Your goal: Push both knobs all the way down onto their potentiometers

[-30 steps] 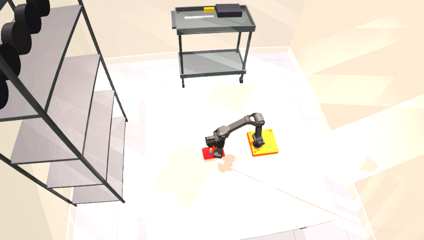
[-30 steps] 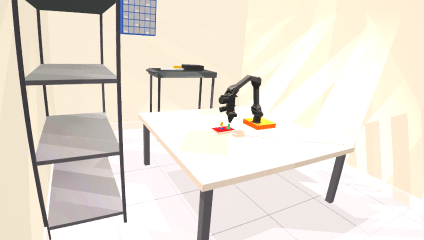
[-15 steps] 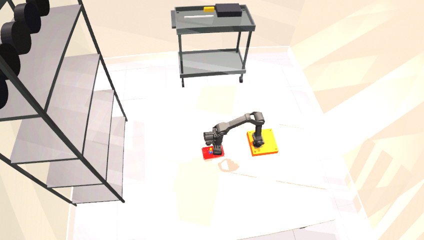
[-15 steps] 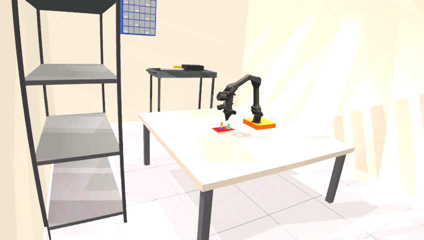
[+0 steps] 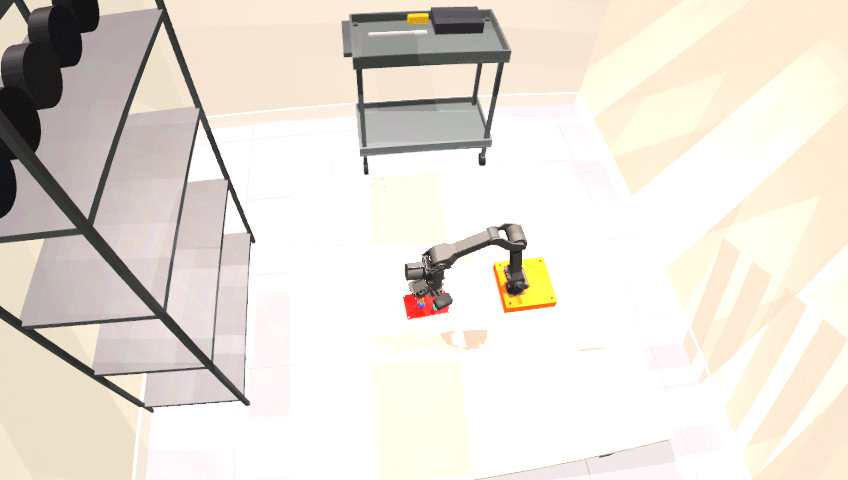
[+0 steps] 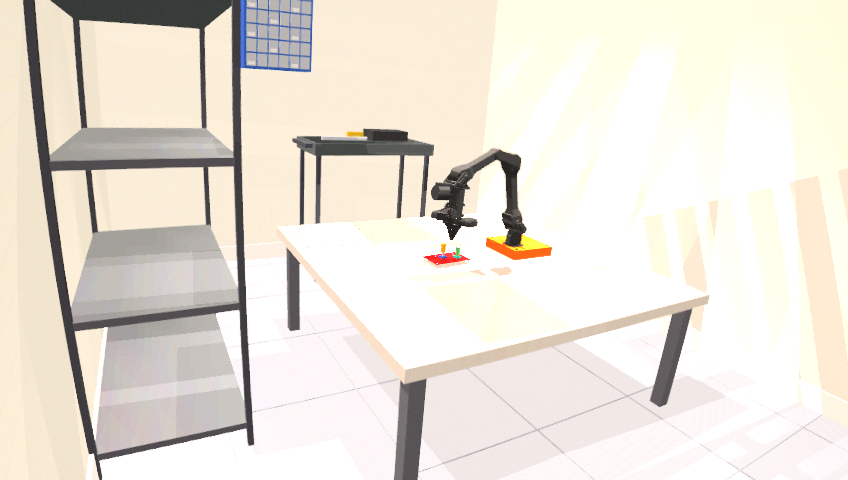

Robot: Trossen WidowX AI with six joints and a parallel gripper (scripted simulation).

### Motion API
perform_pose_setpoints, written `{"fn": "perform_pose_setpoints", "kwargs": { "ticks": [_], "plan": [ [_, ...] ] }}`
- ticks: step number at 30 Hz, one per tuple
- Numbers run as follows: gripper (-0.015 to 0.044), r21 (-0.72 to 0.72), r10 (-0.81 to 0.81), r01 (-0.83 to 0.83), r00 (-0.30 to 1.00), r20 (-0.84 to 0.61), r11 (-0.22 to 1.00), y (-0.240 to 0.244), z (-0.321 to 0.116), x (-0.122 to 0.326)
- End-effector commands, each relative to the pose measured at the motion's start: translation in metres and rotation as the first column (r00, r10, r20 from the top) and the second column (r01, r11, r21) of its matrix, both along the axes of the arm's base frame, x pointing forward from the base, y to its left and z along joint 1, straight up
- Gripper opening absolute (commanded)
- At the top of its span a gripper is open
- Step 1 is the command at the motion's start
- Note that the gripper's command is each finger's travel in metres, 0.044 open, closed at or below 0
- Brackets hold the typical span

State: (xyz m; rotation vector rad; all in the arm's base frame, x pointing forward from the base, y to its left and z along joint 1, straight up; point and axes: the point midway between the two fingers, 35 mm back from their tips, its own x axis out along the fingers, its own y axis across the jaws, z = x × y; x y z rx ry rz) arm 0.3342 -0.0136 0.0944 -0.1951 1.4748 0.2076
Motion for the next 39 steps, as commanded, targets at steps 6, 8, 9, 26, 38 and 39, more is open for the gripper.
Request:
{"fn": "perform_pose_setpoints", "kwargs": {
  "ticks": [6,8,9,26,38,39],
  "plan": [
    [0.0000,-0.030,0.296,-0.296,0.955,0.000,0.955,-0.001,0.006,0.006],
    [0.0000,-0.036,0.361,-0.361,0.932,-0.002,0.932,-0.002,0.007,0.007],
    [0.0000,-0.038,0.393,-0.393,0.919,-0.004,0.919,-0.002,0.007,0.007],
    [0.0000,-0.069,0.835,-0.835,0.549,-0.041,0.546,-0.004,0.014,0.014],
    [0.0000,-0.071,0.983,-0.984,0.167,-0.070,0.162,-0.006,0.019,0.018],
    [0.0000,-0.071,0.988,-0.989,0.133,-0.073,0.128,-0.006,0.020,0.019]
  ]
}}
